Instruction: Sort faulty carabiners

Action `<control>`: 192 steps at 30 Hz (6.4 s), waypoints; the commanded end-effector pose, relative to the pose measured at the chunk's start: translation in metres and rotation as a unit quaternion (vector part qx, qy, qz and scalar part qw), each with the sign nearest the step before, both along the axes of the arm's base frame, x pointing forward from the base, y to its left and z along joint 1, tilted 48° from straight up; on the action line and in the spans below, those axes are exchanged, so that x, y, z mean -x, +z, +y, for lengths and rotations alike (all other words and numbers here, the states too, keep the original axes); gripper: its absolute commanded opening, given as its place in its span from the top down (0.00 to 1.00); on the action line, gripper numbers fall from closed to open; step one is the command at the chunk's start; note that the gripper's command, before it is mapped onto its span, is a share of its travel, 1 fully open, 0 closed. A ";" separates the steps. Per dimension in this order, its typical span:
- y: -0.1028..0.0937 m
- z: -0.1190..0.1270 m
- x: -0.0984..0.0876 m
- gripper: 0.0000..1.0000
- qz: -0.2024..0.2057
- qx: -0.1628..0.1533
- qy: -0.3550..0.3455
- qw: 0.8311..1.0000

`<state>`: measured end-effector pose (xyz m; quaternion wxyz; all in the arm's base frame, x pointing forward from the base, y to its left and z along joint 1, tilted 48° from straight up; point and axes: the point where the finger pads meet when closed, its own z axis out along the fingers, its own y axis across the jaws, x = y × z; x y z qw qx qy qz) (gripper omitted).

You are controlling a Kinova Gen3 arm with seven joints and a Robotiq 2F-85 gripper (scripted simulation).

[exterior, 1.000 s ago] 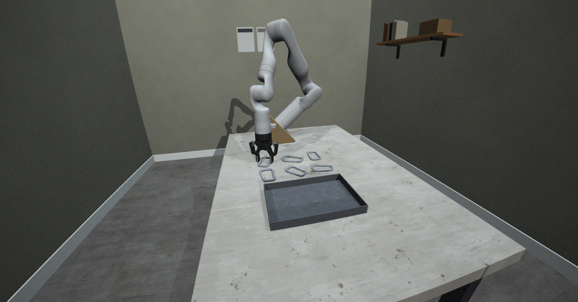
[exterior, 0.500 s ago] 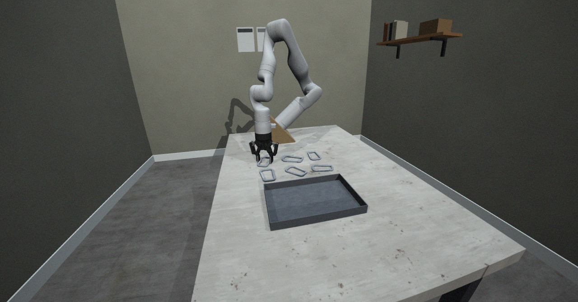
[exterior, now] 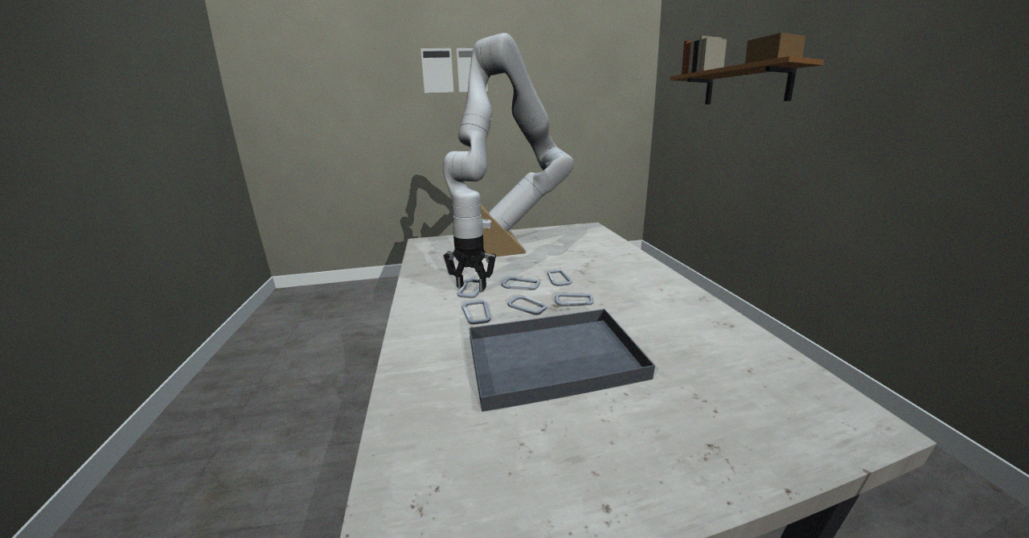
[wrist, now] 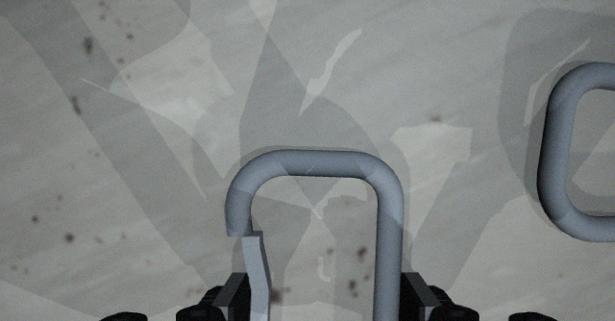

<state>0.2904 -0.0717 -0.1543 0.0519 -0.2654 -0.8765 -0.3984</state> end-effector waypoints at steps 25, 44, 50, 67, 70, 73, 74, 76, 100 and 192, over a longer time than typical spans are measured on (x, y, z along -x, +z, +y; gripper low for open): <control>0.000 -0.001 0.000 0.39 0.000 0.001 0.000 1.000; 0.000 -0.001 0.000 0.41 0.000 0.001 -0.001 1.000; 0.000 -0.001 0.000 0.41 0.000 0.001 -0.001 1.000; 0.000 -0.001 -0.001 0.43 -0.001 0.001 -0.001 1.000; 0.000 -0.001 -0.001 0.43 -0.001 0.001 -0.001 1.000; 0.000 -0.001 -0.001 0.43 -0.001 0.001 -0.001 1.000; 0.000 -0.001 -0.001 0.43 -0.001 0.001 -0.001 1.000; 0.000 -0.001 -0.001 0.43 -0.001 0.001 -0.001 1.000; 0.001 -0.002 -0.001 0.45 -0.001 0.001 -0.001 1.000; 0.001 -0.002 -0.001 0.00 -0.001 0.002 -0.001 1.000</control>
